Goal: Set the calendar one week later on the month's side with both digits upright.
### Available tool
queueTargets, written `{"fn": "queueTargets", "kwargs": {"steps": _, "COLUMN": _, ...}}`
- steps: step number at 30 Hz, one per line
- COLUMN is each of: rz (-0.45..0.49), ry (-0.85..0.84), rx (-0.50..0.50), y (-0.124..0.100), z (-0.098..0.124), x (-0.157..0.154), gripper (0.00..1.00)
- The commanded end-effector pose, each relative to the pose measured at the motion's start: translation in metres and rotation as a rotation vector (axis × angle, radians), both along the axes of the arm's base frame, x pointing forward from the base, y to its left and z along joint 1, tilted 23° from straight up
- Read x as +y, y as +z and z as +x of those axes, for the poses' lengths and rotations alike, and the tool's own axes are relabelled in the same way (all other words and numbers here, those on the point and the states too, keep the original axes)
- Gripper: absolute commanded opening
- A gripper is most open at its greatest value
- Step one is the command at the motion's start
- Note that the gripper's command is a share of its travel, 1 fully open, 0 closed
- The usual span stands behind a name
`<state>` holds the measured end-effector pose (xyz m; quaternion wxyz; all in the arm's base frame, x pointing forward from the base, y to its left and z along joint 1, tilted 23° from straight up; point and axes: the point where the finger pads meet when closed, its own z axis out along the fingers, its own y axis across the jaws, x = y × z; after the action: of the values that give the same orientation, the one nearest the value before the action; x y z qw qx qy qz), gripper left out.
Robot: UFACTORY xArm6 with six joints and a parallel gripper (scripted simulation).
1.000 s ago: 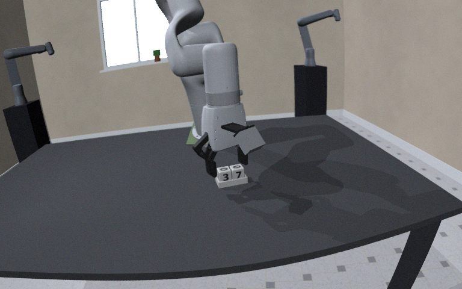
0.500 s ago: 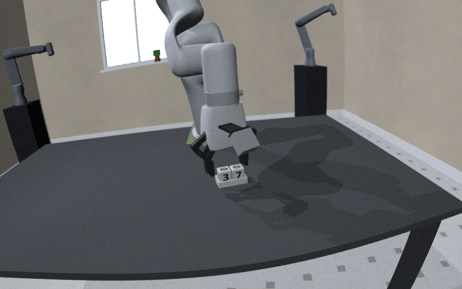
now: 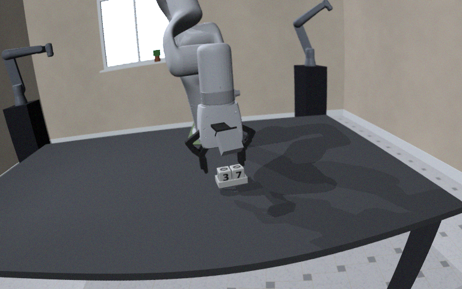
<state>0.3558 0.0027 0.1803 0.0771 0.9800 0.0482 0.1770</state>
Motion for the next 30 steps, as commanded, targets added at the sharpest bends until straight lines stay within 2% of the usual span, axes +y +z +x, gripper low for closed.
{"fn": "queueTargets", "kwargs": {"steps": 1, "rz": 0.052, "ry": -0.147, "rx": -0.026, "y": 0.001, "z": -0.001, "x": -0.001, "gripper": 1.0}}
{"fn": "queueTargets", "kwargs": {"steps": 10, "rz": 0.066, "ry": -0.182, "rx": -0.031, "y": -0.002, "z": -0.011, "x": -0.009, "gripper": 1.0}}
{"fn": "queueTargets", "kwargs": {"steps": 17, "rz": 0.143, "ry": -0.383, "rx": -0.061, "y": -0.002, "z": -0.013, "x": -0.01, "gripper": 1.0}}
{"fn": "queueTargets", "kwargs": {"steps": 27, "rz": 0.159, "ry": -0.424, "rx": -0.067, "y": -0.005, "z": -0.023, "x": -0.018, "gripper": 1.0}}
{"fn": "queueTargets", "kwargs": {"steps": 30, "rz": 0.184, "ry": -0.488, "rx": -0.076, "y": -0.005, "z": -0.024, "x": -0.018, "gripper": 1.0}}
